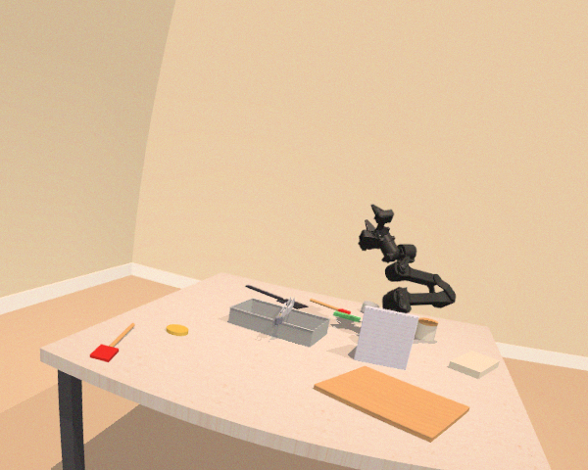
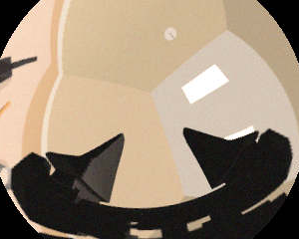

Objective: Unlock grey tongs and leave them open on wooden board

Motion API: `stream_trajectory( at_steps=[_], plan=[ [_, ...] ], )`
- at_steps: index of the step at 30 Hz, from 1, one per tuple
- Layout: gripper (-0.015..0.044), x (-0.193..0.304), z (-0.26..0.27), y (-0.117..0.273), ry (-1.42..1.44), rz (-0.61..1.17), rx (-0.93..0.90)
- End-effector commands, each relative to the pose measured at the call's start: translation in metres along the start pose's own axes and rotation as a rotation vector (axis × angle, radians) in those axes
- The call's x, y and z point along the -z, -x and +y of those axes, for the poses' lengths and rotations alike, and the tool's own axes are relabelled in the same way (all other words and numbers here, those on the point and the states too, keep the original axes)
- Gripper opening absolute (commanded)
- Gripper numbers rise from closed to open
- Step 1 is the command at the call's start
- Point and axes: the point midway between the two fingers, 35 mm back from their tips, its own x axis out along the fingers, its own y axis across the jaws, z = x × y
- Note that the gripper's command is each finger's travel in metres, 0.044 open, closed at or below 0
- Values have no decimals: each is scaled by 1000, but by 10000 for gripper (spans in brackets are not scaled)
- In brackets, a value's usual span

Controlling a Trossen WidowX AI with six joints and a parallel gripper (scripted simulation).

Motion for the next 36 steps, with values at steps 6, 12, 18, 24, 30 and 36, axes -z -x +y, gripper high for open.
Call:
stream_trajectory(
  at_steps=[6, 12, 18, 24, 30, 36],
  plan=[
    [440, -41, -10, -21, 376, -177, 38],
    [440, -126, -16, -45, 1102, -502, 261],
    [440, -206, -5, -42, 1743, -756, 679],
    [440, -259, 13, -26, 2158, -860, 1184],
    [440, -301, 36, -1, 2415, -805, 1873],
    [440, -330, 64, 31, 2387, -475, 2711]
  ],
)
